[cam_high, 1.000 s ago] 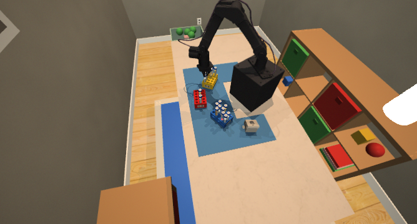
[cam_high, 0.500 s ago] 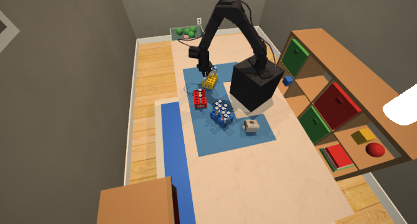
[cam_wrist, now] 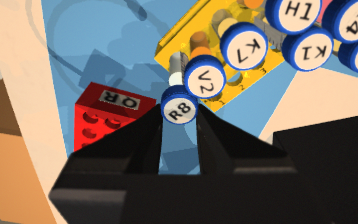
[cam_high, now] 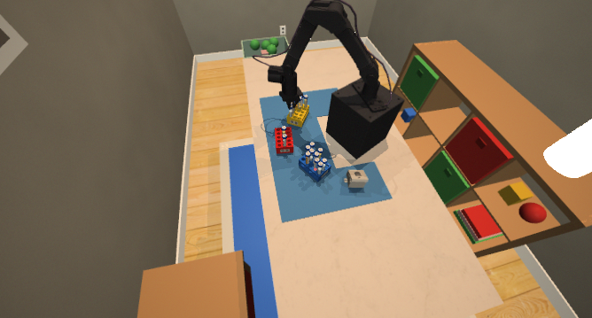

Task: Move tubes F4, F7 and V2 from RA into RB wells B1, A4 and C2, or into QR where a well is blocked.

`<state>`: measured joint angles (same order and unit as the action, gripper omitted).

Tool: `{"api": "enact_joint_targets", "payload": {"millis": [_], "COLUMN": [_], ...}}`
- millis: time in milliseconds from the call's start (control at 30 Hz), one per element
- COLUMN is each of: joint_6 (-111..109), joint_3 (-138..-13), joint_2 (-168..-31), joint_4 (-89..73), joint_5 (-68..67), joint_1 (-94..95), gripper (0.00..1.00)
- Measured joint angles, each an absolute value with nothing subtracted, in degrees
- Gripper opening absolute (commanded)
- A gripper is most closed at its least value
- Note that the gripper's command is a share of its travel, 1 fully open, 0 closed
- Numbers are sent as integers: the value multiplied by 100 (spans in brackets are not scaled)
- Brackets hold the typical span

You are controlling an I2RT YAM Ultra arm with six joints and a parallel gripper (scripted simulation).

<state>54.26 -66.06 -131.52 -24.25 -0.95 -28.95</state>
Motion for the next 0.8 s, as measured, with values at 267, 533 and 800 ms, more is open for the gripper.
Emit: {"api": "enact_joint_targets", "payload": {"millis": [267,533,800], "joint_6": [5426,5426,5424], "joint_3": [-6606,-6606,-6606], "joint_2": [-13152,-13152,-13179], "joint_4": [-2425,-2425,-2351], "joint_5": [-95,-95,-80], "joint_1": [-2895,-2895,-2895], "gripper": [24,24,30]}}
